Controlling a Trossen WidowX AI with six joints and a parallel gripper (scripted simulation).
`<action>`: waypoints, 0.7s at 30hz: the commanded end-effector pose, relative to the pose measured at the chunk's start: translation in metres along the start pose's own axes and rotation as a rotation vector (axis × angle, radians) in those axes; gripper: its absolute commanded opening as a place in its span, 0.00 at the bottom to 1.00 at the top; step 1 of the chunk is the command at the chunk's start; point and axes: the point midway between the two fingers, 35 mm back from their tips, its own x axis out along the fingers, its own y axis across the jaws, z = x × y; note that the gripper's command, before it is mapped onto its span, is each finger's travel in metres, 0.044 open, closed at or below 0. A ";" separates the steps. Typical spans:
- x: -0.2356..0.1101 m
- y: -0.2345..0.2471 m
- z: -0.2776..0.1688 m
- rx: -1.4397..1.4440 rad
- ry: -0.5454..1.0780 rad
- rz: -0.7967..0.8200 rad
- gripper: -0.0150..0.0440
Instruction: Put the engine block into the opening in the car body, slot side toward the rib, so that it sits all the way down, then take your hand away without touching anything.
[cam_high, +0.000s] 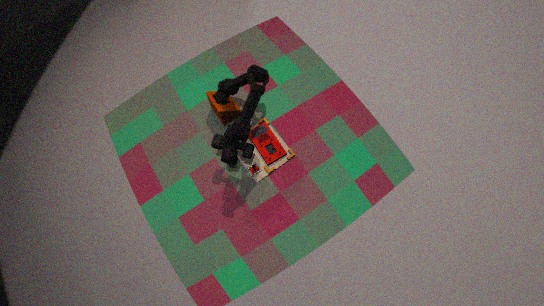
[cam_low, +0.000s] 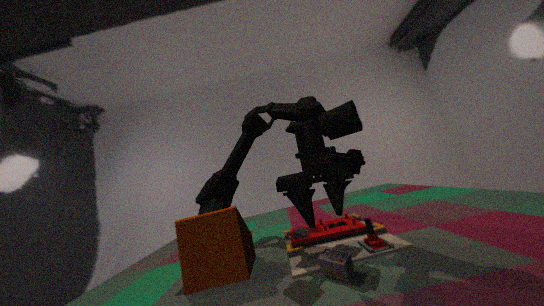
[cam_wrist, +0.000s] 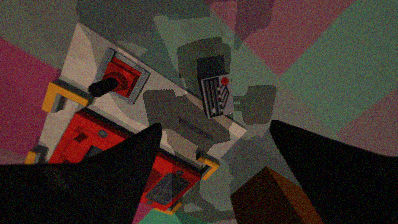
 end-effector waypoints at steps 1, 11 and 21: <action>-0.004 -0.002 -0.001 -0.111 -0.010 0.056 1.00; -0.006 -0.018 0.003 -0.155 -0.019 0.076 1.00; 0.028 -0.015 0.004 -0.156 -0.018 0.077 1.00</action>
